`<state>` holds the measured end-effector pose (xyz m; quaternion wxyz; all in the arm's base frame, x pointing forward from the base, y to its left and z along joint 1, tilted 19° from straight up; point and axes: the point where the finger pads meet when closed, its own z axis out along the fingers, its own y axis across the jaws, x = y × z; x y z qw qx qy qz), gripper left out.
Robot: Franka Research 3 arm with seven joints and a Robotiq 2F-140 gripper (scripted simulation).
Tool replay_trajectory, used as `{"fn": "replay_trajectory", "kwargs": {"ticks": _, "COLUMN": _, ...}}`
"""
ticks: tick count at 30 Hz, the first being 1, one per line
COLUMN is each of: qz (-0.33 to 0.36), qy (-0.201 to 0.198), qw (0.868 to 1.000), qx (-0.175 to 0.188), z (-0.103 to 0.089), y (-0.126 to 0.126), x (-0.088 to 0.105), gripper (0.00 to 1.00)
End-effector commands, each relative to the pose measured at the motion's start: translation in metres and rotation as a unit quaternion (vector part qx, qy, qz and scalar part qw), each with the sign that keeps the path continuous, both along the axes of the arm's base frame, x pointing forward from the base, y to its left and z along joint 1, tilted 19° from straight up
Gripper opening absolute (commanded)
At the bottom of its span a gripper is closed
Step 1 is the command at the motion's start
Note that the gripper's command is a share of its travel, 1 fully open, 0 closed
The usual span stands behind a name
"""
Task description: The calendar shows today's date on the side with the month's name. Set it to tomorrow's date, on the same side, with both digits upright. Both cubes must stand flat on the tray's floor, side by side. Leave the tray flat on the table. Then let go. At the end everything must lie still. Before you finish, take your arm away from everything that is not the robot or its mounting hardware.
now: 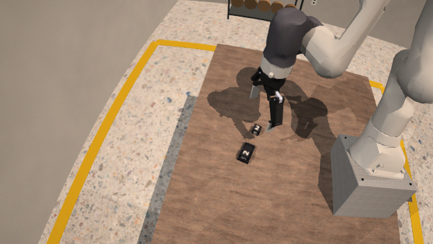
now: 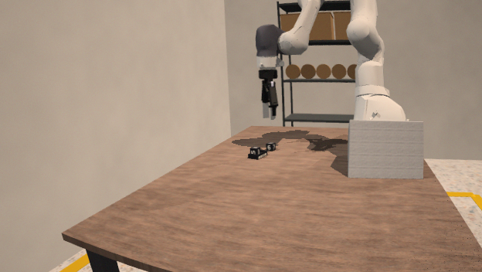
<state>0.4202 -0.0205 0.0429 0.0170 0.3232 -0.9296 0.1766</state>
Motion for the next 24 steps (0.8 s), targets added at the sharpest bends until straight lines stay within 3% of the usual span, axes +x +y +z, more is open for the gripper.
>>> {"fn": "replay_trajectory", "kwargs": {"ticks": 1, "qz": 0.08, "qy": 0.034, "qw": 0.996, "qx": 0.001, "z": -0.0009, "y": 0.0015, "x": -0.0005, "gripper": 1.0}}
{"fn": "replay_trajectory", "kwargs": {"ticks": 21, "qz": 0.208, "qy": 0.079, "qw": 0.975, "qx": -0.009, "z": -0.0014, "y": 0.0014, "x": -0.0005, "gripper": 1.0}}
{"fn": "replay_trajectory", "kwargs": {"ticks": 24, "qz": 0.242, "qy": 0.091, "qw": 0.966, "qx": -0.012, "z": -0.0016, "y": 0.0013, "x": -0.0005, "gripper": 1.0}}
